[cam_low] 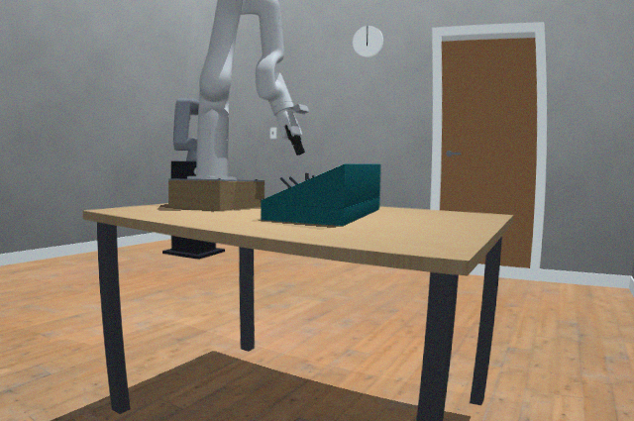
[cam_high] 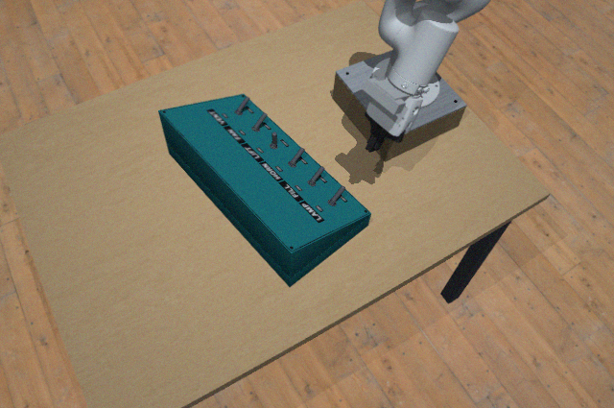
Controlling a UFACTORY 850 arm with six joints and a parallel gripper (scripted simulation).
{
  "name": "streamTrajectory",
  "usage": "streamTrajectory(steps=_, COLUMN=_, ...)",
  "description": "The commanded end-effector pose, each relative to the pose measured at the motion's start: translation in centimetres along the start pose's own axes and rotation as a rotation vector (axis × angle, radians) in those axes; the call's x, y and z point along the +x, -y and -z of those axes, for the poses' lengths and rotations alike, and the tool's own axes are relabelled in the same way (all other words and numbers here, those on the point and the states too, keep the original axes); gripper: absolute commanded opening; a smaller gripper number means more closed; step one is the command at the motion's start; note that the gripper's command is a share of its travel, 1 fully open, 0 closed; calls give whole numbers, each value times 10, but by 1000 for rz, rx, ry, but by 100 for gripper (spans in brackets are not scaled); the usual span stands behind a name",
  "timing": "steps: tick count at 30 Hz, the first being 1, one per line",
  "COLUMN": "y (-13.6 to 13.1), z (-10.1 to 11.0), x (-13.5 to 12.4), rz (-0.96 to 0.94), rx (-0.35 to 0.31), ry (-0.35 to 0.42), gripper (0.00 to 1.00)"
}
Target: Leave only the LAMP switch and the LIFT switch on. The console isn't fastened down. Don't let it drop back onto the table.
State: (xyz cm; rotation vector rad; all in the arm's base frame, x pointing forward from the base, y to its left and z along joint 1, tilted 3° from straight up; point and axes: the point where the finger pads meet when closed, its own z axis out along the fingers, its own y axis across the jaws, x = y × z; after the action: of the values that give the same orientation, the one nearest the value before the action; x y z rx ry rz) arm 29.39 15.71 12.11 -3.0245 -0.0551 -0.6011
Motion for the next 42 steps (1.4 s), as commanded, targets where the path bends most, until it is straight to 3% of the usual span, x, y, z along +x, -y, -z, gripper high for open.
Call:
streamTrajectory(steps=1, y=0, z=0, x=1, rz=0, rx=0, ry=-1, gripper=0)
streamTrajectory(steps=22, y=0, z=-12, x=1, rz=0, rx=-1, ry=-2, gripper=0)
streamTrajectory(steps=32, y=1, z=-33, x=1, rz=0, rx=-1, ry=-2, gripper=0)
streamTrajectory(steps=42, y=1, z=-70, x=1, rz=0, rx=-1, ry=-2, gripper=0)
